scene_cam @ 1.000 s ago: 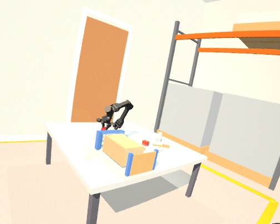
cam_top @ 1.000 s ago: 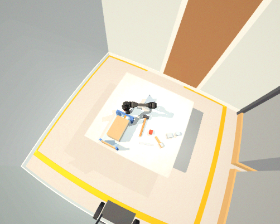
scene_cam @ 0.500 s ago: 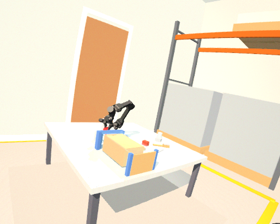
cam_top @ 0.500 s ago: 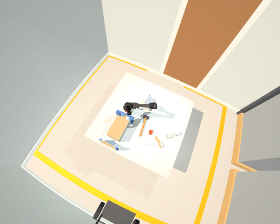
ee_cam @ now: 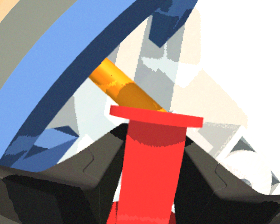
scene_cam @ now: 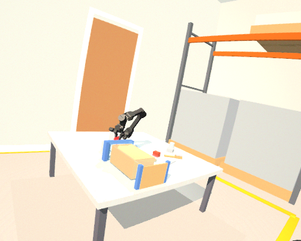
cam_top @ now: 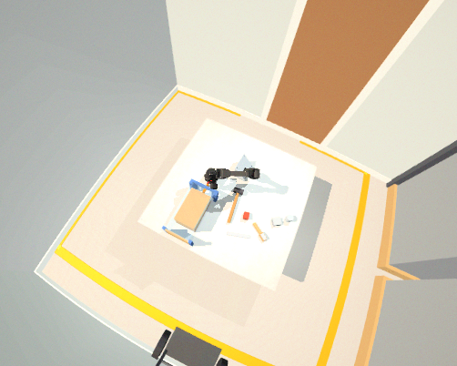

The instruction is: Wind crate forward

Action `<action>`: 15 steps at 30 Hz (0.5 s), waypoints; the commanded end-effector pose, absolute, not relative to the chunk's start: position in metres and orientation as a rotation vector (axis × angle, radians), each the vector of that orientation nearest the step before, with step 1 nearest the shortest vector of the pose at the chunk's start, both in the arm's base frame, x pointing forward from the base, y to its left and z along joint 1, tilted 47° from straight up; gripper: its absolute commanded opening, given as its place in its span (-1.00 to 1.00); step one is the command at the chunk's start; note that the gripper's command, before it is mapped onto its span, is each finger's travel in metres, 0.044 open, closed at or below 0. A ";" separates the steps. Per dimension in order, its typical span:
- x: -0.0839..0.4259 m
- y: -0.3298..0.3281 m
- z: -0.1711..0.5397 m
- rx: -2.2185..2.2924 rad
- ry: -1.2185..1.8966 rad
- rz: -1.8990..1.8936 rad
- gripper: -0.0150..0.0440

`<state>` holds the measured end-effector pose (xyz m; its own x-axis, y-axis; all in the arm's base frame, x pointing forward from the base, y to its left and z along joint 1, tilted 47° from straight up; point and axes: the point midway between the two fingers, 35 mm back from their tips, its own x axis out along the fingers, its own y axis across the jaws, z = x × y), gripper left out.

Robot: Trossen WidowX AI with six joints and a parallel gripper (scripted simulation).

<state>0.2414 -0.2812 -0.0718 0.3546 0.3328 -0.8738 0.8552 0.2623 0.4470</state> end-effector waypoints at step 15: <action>0.229 -0.252 -0.052 1.339 1.231 -0.495 -0.49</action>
